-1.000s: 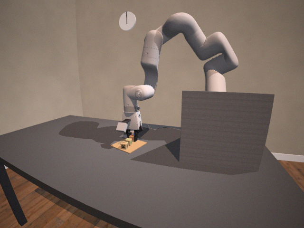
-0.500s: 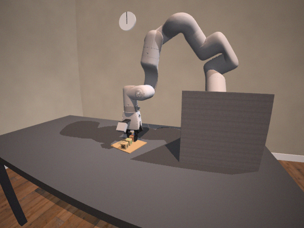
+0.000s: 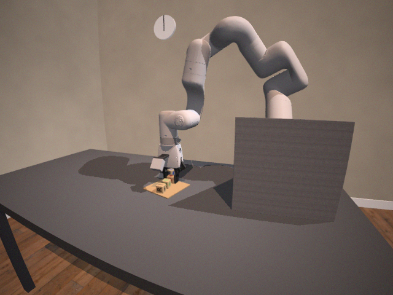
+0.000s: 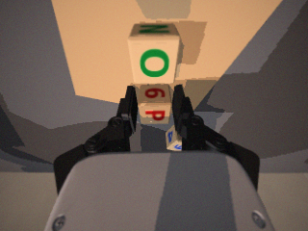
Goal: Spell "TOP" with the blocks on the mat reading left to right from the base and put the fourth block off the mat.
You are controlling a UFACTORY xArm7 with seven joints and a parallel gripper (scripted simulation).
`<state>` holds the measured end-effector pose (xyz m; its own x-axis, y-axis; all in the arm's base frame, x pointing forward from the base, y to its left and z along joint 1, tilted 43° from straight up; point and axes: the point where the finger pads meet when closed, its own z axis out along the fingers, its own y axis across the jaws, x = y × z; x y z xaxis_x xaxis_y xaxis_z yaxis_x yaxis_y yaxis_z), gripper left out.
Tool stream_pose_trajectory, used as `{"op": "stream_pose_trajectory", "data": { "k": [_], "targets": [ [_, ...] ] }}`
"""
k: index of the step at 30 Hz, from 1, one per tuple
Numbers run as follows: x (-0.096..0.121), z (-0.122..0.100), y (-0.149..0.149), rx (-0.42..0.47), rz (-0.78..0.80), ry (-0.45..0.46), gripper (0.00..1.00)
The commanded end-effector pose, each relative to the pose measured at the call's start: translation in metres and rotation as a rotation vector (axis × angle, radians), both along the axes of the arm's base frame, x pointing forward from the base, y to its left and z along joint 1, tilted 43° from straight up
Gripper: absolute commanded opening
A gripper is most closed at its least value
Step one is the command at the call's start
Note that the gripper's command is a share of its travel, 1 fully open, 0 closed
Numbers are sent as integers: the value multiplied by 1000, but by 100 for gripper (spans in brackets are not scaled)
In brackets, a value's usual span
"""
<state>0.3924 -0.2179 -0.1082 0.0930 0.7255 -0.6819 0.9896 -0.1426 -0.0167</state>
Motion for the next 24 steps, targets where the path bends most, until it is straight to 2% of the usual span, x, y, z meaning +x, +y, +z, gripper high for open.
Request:
{"op": "stream_pose_trajectory", "data": {
  "k": [1, 15, 24],
  "targets": [
    [2, 0, 1, 1, 2, -3, 47],
    [2, 3, 3, 1, 2, -3, 47],
    [6, 28, 27, 1, 2, -3, 47]
  ]
}}
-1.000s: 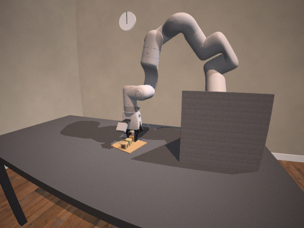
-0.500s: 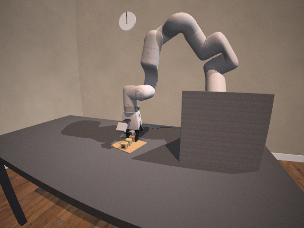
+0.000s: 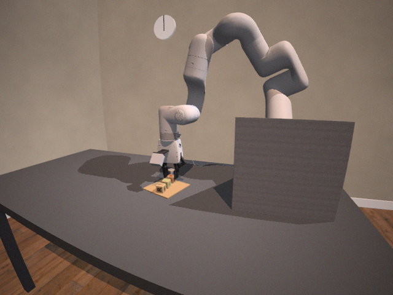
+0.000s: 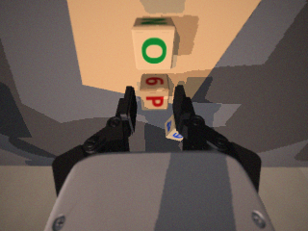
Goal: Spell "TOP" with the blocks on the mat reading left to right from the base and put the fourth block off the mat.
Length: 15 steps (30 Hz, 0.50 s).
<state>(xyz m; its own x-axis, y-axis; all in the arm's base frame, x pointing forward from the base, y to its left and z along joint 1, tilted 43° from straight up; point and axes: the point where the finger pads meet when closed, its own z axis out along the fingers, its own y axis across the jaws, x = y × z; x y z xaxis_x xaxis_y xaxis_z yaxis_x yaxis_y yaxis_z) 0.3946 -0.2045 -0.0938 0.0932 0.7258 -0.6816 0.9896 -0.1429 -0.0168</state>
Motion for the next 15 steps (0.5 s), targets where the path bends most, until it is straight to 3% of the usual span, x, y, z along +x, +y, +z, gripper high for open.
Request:
{"op": "stream_pose_trajectory", "data": {
  "k": [1, 15],
  "targets": [
    [4, 18, 17, 1, 3, -3, 47],
    [9, 51, 48, 1, 3, -3, 47]
  ]
}}
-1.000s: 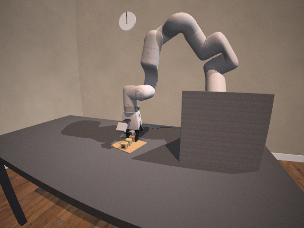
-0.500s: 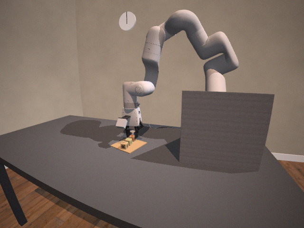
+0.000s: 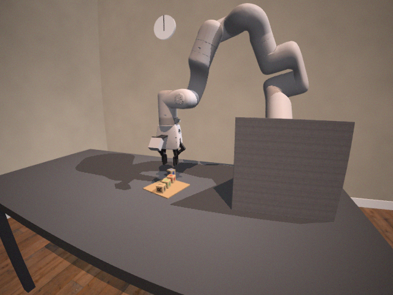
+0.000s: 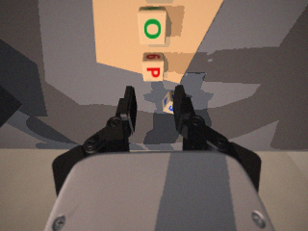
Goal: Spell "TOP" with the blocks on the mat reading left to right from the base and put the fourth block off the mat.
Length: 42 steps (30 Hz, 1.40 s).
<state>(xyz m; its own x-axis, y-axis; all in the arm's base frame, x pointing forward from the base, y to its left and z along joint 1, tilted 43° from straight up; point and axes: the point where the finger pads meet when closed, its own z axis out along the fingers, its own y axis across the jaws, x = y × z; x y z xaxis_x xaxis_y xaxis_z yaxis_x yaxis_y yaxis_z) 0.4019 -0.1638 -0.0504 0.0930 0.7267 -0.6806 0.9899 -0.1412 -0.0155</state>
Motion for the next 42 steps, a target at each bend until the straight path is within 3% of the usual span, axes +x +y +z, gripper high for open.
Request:
{"op": "stream_pose_trajectory", "data": {
  "k": [1, 3, 4, 29, 42],
  "targets": [
    [2, 8, 7, -1, 1, -1, 47],
    [2, 9, 7, -1, 1, -1, 47],
    [2, 9, 7, -1, 1, -1, 100],
    [2, 10, 9, -1, 1, -1, 100],
    [6, 39, 35, -1, 1, -1, 100]
  ]
}}
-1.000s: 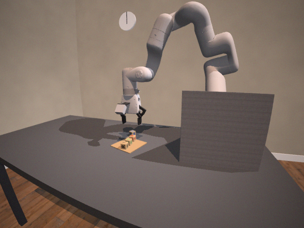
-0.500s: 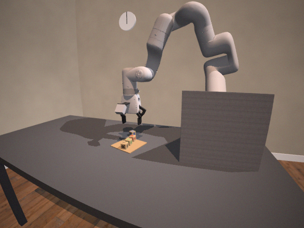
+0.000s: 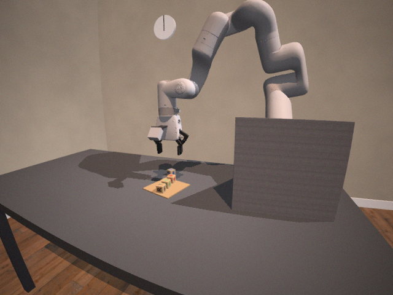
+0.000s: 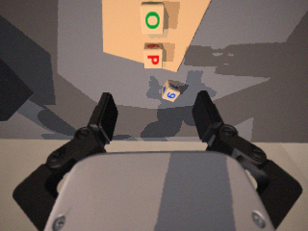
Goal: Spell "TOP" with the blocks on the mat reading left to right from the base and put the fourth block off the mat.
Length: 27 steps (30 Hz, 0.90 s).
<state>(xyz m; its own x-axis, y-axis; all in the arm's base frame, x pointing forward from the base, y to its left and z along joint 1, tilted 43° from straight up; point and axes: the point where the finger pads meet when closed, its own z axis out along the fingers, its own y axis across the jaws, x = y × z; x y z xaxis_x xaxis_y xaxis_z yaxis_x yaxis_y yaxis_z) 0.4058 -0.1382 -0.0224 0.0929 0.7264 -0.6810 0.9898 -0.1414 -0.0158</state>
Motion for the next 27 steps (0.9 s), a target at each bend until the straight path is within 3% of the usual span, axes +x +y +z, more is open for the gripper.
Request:
{"op": "stream_pose_trajectory", "data": {
  "k": [1, 10, 27],
  "targets": [
    [3, 15, 13, 0, 1, -2, 100],
    [6, 40, 36, 0, 1, -2, 100],
    [7, 42, 38, 0, 1, -2, 100]
  ]
}}
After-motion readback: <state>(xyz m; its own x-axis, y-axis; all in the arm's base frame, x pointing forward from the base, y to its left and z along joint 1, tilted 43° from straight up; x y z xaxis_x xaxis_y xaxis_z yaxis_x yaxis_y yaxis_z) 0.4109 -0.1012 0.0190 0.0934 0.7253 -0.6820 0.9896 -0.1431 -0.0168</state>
